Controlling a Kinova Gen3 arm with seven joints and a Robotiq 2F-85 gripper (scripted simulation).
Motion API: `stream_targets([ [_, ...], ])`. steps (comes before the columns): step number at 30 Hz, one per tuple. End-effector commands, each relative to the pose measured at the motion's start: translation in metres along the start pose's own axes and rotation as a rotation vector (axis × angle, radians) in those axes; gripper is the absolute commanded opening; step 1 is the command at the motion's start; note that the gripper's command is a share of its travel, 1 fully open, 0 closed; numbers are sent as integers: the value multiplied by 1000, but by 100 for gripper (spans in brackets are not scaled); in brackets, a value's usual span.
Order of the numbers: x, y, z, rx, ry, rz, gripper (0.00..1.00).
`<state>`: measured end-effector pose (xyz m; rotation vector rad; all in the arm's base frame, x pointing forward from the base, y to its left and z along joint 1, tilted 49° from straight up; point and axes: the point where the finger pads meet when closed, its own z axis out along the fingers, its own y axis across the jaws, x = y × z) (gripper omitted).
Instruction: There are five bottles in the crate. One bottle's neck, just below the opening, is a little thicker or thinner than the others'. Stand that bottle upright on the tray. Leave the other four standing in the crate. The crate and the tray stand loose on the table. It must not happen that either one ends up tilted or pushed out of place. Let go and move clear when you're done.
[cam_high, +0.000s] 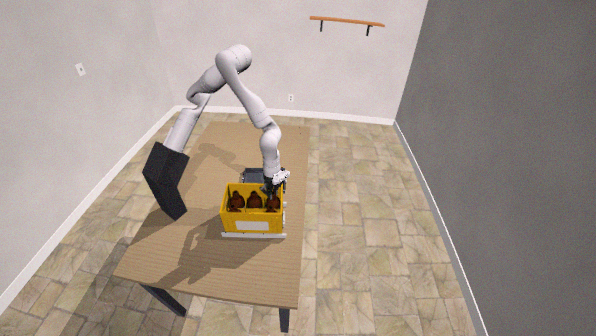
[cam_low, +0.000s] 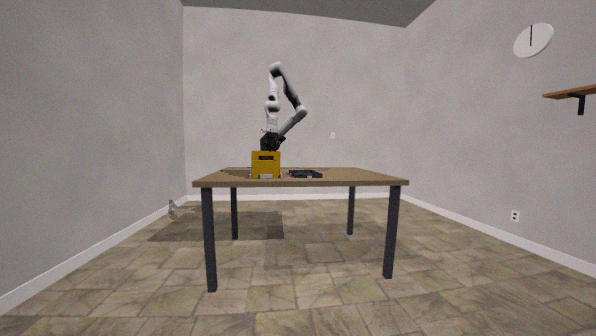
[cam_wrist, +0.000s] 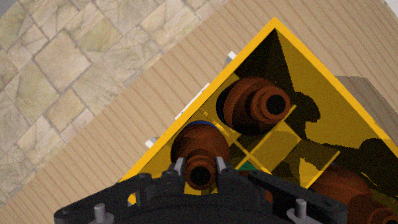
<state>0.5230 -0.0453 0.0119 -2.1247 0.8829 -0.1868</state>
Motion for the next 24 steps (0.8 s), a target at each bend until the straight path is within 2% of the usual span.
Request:
stream_targets([
  [1,0,-1,-5,2,3,3,0],
  [24,-3,-1,-29,2,3,3,0],
])
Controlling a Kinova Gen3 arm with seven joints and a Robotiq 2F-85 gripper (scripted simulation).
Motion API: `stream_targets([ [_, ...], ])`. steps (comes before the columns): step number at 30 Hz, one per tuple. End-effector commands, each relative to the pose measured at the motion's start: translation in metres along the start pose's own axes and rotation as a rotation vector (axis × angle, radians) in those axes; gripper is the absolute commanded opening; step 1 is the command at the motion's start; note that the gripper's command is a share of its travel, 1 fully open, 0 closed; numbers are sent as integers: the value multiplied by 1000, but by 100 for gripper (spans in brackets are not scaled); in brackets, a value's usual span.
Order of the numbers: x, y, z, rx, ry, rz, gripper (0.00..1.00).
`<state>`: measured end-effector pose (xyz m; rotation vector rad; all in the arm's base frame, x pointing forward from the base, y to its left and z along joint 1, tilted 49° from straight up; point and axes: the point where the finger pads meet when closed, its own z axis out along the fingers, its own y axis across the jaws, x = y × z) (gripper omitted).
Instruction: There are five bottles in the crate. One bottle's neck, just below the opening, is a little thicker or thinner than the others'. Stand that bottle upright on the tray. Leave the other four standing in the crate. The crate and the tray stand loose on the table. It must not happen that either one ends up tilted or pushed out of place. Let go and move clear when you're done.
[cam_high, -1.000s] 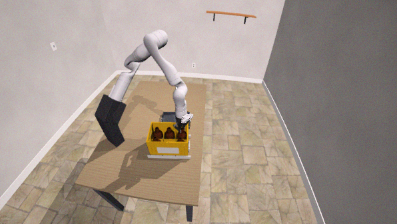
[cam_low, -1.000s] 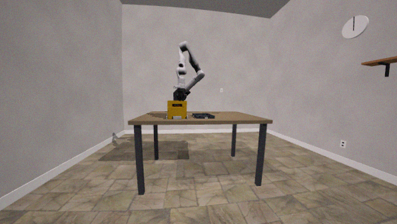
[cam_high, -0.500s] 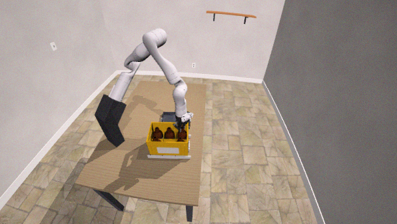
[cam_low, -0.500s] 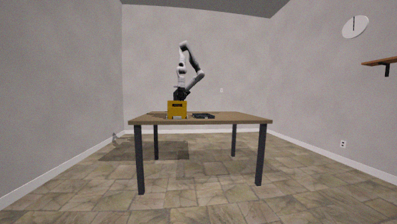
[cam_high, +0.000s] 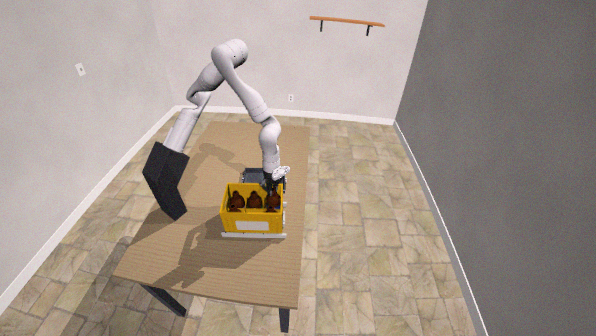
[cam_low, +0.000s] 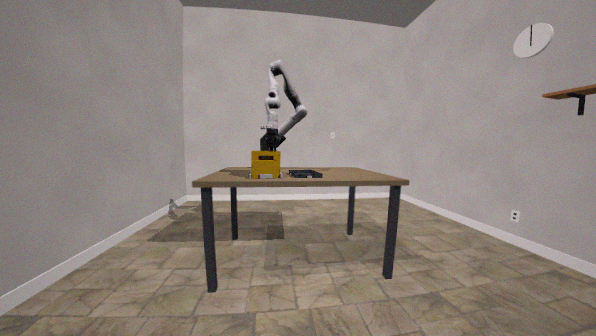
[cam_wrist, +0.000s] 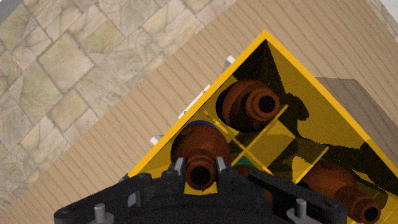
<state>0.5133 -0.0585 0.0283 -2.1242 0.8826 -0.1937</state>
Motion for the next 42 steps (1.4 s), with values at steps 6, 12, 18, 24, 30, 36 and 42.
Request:
stream_targets([
  [6,-1,0,-10,0,-1,5,0],
  [12,-2,0,-13,0,-1,5,0],
  [18,-2,0,-15,0,-1,5,0],
  [24,-2,0,-15,0,-1,5,0],
  [30,-2,0,-15,0,-1,5,0],
  [36,-2,0,-15,0,-1,5,0],
  [42,-2,0,-15,0,-1,5,0],
])
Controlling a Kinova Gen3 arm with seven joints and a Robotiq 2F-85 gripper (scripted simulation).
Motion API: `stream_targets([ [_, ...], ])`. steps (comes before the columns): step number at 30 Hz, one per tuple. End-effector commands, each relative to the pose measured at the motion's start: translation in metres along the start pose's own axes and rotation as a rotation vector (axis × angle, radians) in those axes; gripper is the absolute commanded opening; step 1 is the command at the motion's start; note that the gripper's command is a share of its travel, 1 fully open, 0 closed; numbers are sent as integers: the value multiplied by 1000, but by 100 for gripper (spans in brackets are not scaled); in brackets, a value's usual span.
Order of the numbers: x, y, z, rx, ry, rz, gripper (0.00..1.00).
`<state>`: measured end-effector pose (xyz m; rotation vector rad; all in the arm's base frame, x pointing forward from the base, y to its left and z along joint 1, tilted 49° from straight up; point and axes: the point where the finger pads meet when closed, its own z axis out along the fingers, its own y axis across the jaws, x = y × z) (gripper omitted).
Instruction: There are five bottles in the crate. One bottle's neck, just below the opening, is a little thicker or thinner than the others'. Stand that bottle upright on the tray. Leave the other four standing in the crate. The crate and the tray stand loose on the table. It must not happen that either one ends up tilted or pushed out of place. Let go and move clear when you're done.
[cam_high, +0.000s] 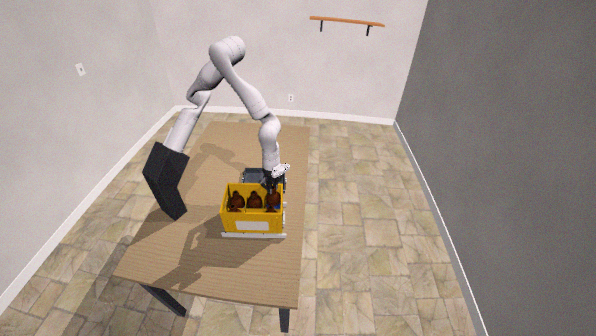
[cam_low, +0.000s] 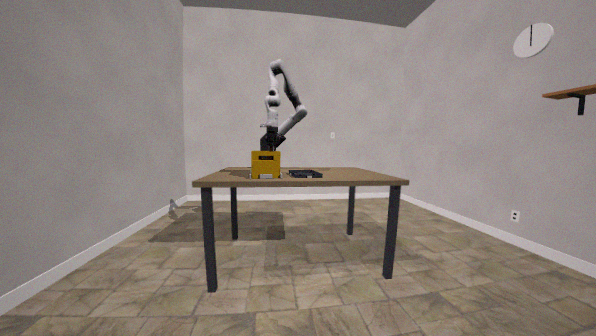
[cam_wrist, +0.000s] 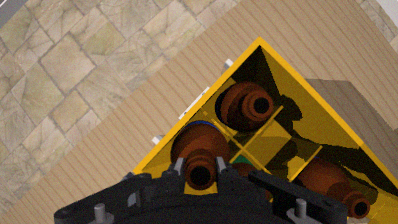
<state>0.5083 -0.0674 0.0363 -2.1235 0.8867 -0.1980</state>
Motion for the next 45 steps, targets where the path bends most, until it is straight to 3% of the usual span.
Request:
stream_targets([
  [1,-3,0,-2,-1,-5,4,0],
  [30,-3,0,-4,-1,-6,4,0],
  [45,-4,0,-16,-1,-6,4,0],
])
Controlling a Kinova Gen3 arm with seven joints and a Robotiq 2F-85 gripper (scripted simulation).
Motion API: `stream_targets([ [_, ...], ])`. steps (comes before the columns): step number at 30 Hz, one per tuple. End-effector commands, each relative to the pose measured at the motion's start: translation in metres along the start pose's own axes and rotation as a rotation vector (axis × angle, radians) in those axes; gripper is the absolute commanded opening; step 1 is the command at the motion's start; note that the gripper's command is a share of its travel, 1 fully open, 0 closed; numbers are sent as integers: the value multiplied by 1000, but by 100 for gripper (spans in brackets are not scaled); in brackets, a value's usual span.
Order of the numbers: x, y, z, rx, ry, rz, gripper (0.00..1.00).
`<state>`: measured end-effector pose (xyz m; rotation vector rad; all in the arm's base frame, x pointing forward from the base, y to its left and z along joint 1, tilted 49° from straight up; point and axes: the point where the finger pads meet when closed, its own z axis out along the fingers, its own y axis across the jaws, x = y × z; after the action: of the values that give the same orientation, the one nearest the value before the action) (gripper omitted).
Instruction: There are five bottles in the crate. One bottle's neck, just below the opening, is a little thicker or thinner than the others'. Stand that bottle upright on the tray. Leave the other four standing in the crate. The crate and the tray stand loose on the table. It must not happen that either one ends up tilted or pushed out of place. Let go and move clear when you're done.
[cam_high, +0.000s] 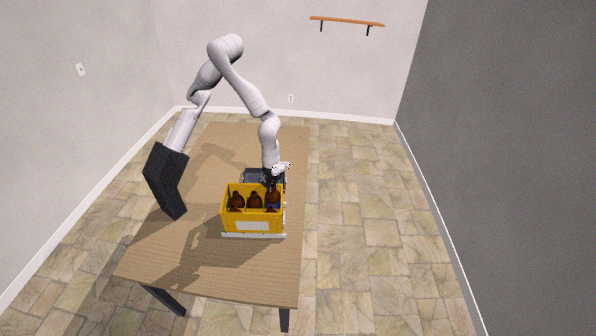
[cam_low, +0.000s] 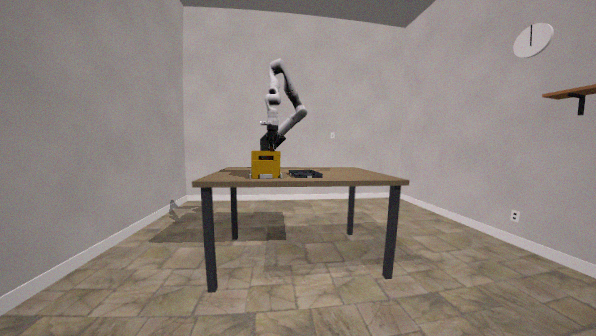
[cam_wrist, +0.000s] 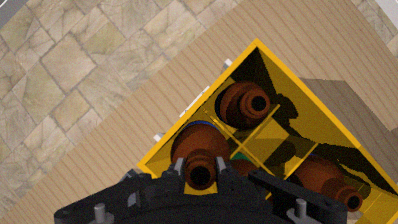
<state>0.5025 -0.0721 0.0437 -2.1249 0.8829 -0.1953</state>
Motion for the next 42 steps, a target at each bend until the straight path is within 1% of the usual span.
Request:
stream_targets([
  [1,-2,0,-6,0,-3,6,0],
  [17,-3,1,-24,0,-2,6,0],
  [31,-4,1,-33,0,-2,6,0],
  [42,-4,1,-35,0,-2,6,0],
])
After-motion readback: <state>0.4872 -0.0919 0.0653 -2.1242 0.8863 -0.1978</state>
